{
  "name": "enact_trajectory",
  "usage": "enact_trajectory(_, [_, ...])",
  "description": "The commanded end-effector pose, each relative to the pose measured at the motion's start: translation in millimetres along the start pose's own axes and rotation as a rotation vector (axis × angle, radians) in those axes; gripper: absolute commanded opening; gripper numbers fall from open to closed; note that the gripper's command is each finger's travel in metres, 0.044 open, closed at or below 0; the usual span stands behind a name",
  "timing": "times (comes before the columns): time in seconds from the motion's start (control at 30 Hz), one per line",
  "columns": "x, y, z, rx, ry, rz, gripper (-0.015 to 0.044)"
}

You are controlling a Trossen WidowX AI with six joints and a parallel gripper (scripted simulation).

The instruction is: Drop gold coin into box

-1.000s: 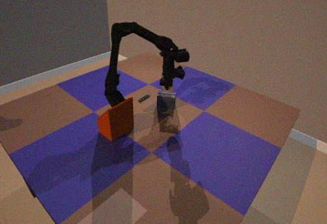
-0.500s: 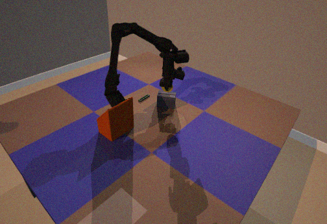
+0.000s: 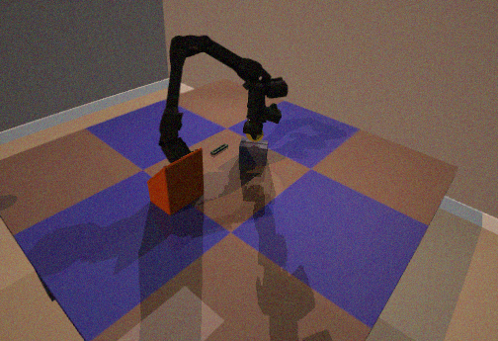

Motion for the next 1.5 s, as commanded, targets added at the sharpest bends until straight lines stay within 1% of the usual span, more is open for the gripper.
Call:
enact_trajectory(0.0, [0.6, -0.6, 2.8, -0.003, 0.003, 0.007, 0.0000])
enact_trajectory(0.3, [1.0, -1.1, 6.4, -0.003, 0.003, 0.008, 0.0000])
enact_trajectory(0.5, [0.5, -0.5, 4.0, 0.000, 0.000, 0.001, 0.0158])
enact_trajectory(0.8, [0.5, -0.5, 4.0, 0.000, 0.000, 0.001, 0.0161])
enact_trajectory(0.97, [0.3, -0.6, -12.9, 0.000, -0.001, 0.002, 0.0292])
enact_trajectory(1.07, [0.4, -0.7, -16.2, 0.000, -0.001, 0.003, 0.0371])
enact_trajectory(1.13, [1.0, -1.5, -35.2, -0.001, 0.002, 0.006, 0.0423])
enact_trajectory(1.17, [2.0, -2.3, -47.2, -0.002, 0.004, 0.008, 0.0440])
enact_trajectory(1.23, [3.2, -3.0, -56.9, -0.003, 0.006, 0.010, 0.0440])
enact_trajectory(1.47, [3.2, -3.0, -56.9, -0.003, 0.006, 0.010, 0.0440])
Point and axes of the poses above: the point midway between the two fingers, 35 mm back from their tips, its own z axis out along the fingers, its own y axis across the jaws, x = y × z, the point moved 8 cm from there along -z, back along the fingers, and after that the axes turned 8 degrees about -z, right-handed, at the moved point
